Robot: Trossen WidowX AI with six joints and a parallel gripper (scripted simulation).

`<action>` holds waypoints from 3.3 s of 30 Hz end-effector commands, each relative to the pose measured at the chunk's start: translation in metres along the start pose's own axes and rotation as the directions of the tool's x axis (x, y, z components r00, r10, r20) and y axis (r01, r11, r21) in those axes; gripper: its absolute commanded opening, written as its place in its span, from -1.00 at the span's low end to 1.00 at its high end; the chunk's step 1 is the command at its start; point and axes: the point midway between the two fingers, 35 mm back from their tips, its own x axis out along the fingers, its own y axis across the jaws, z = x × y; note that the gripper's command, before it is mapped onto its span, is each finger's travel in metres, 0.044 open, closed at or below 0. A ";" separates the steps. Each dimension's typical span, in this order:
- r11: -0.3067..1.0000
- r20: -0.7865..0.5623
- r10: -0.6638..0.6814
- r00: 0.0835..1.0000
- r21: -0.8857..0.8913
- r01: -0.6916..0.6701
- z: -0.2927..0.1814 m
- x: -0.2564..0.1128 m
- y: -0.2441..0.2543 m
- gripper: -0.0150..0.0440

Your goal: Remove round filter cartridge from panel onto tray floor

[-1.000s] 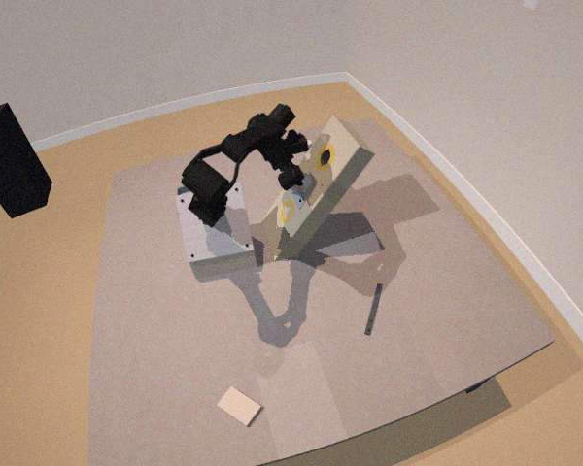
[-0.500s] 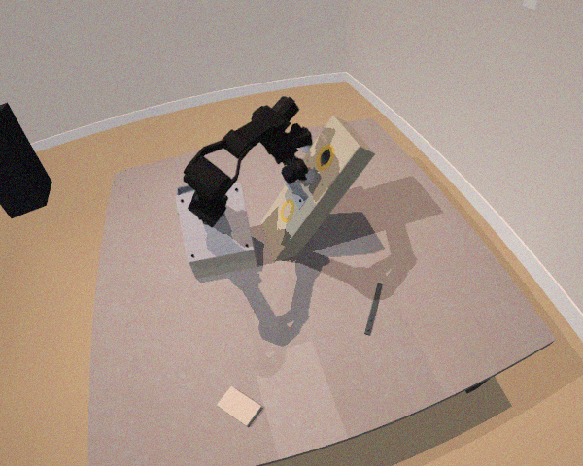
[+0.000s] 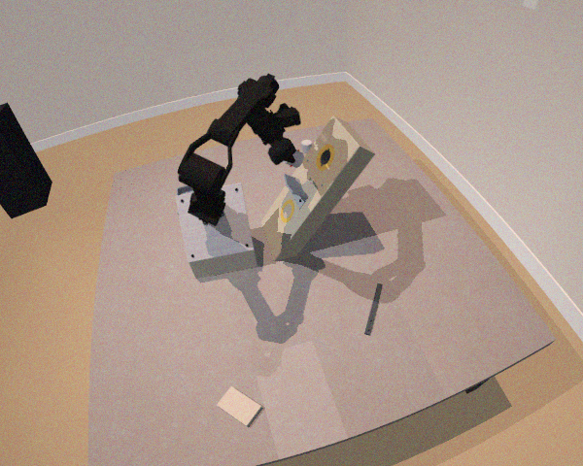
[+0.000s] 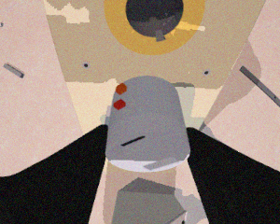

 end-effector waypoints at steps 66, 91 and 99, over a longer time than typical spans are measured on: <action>0.363 -0.269 0.488 0.830 -0.803 -0.474 -0.152 -0.031 0.251 -0.49; -0.176 -0.512 0.502 0.697 -0.849 -0.498 -0.335 0.008 0.257 -0.49; -0.180 -0.514 0.501 0.696 -0.849 -0.497 -0.341 0.016 0.258 -0.49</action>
